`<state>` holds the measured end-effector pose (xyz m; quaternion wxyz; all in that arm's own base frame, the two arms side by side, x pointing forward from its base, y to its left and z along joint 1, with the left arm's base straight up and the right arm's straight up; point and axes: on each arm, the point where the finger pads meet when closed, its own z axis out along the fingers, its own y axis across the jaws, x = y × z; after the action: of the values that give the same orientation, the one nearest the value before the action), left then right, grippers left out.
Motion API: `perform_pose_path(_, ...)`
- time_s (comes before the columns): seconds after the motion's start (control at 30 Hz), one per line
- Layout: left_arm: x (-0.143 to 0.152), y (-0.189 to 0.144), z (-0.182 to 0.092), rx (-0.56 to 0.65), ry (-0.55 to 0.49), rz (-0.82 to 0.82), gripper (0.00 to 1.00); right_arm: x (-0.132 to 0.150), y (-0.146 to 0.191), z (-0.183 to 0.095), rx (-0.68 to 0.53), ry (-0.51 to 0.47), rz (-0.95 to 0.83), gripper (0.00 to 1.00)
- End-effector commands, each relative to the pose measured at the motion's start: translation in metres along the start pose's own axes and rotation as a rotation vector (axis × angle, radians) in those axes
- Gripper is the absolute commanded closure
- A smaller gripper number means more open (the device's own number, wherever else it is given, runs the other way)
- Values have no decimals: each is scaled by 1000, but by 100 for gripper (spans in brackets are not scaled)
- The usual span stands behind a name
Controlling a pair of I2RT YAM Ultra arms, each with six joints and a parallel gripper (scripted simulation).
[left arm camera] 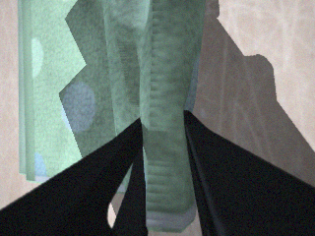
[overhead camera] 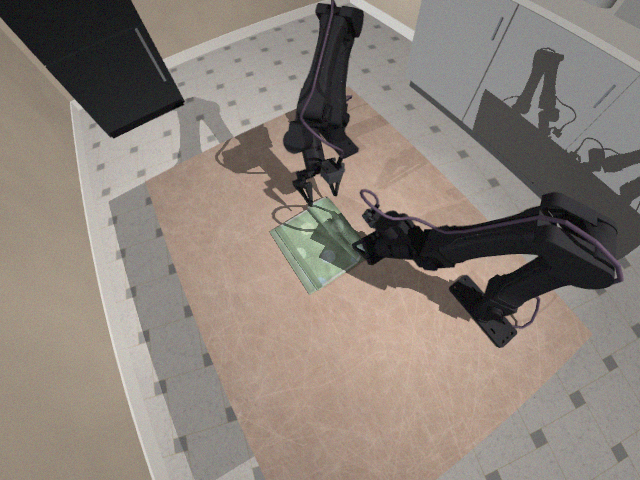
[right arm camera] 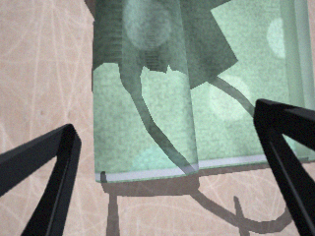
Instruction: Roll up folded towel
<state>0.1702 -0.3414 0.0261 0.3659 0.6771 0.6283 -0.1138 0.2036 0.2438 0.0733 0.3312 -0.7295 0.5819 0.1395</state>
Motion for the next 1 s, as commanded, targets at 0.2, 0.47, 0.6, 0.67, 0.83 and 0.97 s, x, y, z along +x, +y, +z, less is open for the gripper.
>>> perform_pose_path(0.2, 5, -3, 2, 72, 21, -62, 78, -6, -1, -3, 24, -23, -6, 2)
perform_pose_path(0.47, 4, -3, 1, 172, 25, -145, 78, -4, 0, 0, 29, -20, 0, 2)
perform_pose_path(0.6, 3, -2, 0, 255, 29, -214, 78, -2, 1, 1, 33, -18, 6, 2)
perform_pose_path(0.67, 3, -2, -1, 300, 31, -252, 78, -1, 1, 2, 35, -17, 8, 2)
perform_pose_path(0.83, 2, -2, -2, 395, 35, -331, 78, 1, 2, 4, 39, -15, 13, 2)
perform_pose_path(0.97, 2, -1, -2, 468, 38, -391, 78, 2, 2, 5, 41, -14, 15, 2)
